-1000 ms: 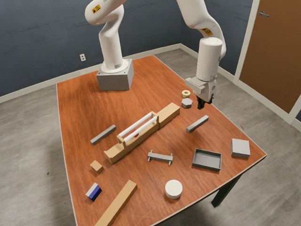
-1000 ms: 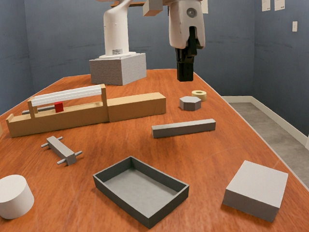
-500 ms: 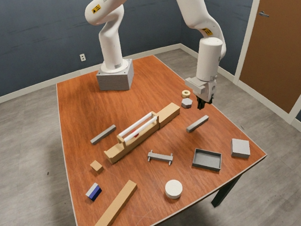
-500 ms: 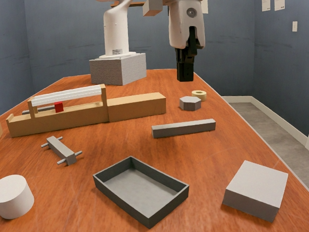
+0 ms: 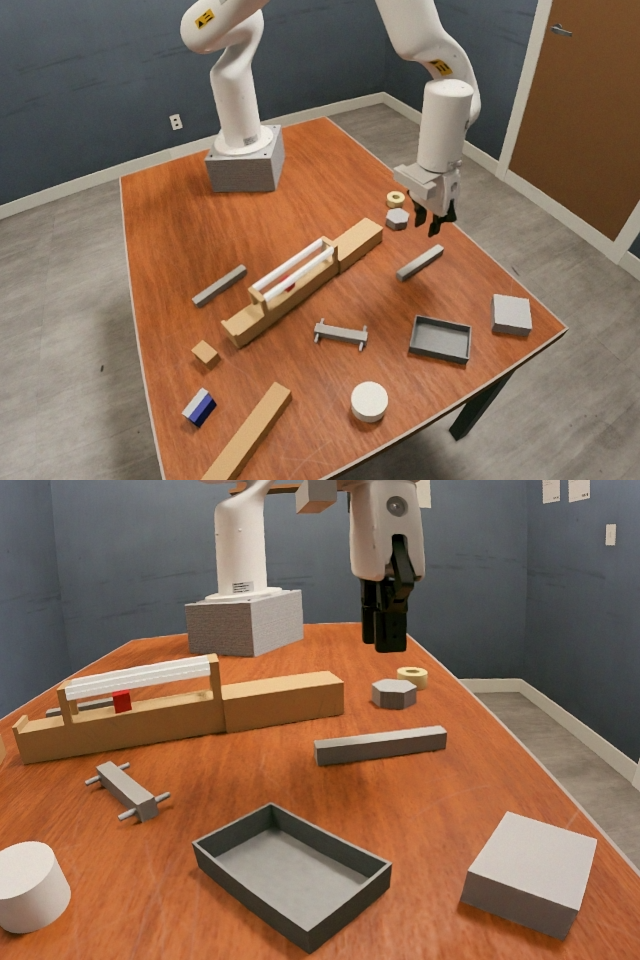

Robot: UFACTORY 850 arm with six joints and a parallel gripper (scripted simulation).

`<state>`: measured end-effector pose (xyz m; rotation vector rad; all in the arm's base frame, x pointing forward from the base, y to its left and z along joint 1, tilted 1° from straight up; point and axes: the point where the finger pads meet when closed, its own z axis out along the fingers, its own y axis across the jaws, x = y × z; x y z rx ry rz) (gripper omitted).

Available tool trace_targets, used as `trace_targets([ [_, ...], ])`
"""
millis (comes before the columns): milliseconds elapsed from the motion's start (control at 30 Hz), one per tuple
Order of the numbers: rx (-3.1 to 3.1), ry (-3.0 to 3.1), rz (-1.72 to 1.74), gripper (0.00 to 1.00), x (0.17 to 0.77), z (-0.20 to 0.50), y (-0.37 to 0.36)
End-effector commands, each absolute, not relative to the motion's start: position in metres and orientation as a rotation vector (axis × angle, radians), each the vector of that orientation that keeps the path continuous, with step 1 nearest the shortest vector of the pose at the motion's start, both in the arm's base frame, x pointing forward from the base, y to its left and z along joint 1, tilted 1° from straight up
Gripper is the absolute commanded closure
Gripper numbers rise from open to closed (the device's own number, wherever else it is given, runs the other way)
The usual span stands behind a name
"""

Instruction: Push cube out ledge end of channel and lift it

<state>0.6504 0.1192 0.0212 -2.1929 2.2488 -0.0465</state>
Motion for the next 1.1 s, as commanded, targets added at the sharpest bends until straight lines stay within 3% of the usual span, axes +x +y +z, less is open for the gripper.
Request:
trace_targets([
  [0, -2.191, 2.247, -0.049, 0.61, 0.651, 0.022, 0.119],
  [733, -2.193, 2.247, -0.039, 0.61, 0.652, 0.018, 0.119],
  [1067, -2.193, 2.246, -0.036, 0.61, 0.653, -0.041, 0.119],
])
